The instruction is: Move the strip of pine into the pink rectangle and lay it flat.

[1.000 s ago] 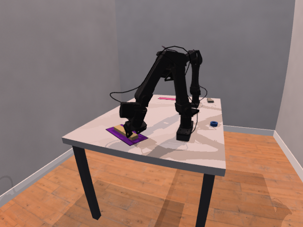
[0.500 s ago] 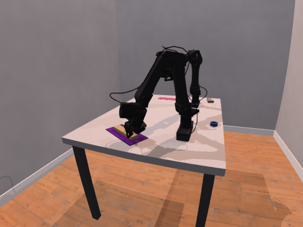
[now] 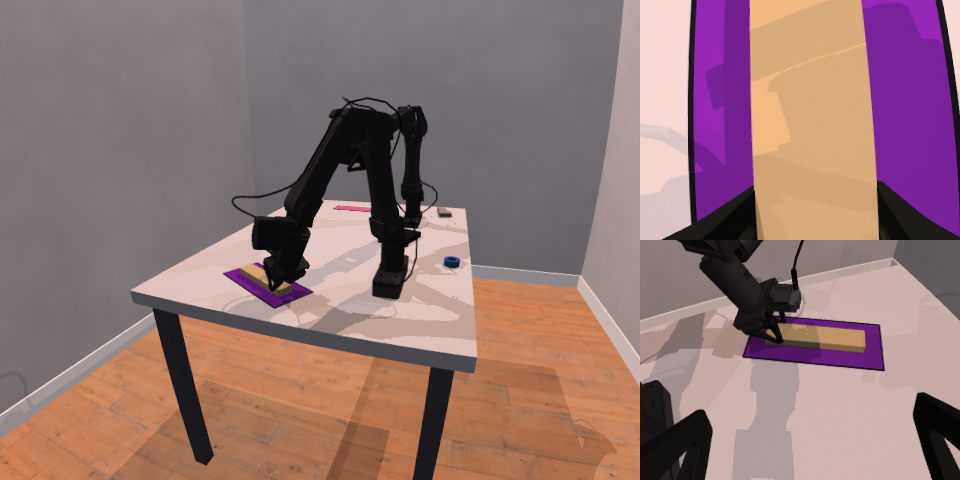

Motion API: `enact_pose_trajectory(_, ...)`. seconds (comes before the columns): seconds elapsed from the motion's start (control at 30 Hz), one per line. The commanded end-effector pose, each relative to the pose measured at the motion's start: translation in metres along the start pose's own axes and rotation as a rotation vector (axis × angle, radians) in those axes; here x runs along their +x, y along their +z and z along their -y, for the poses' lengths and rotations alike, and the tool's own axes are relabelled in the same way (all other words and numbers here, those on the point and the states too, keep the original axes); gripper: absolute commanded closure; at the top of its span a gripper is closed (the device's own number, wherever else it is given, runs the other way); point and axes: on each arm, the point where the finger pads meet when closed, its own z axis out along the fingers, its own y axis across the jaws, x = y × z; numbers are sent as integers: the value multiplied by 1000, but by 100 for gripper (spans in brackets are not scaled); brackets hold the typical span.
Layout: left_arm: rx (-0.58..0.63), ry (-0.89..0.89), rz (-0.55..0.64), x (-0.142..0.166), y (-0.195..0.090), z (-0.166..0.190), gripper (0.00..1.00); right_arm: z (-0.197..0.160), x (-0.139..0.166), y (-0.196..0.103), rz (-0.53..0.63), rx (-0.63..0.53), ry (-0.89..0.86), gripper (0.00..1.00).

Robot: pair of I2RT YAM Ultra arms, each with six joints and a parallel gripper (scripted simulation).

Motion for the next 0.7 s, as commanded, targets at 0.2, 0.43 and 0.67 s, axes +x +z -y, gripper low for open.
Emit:
enact_pose_trajectory(0.2,7,-1,22,-5,-6,-3,60,4,-18,-10,55,16,6,0)
enact_pose_trajectory(0.43,-1,4,25,-21,-34,-5,60,4,-18,-10,55,16,6,0)
enact_pose_trajectory(0.67,-2,5,25,-39,-66,-4,60,4,-18,-10,55,16,6,0)
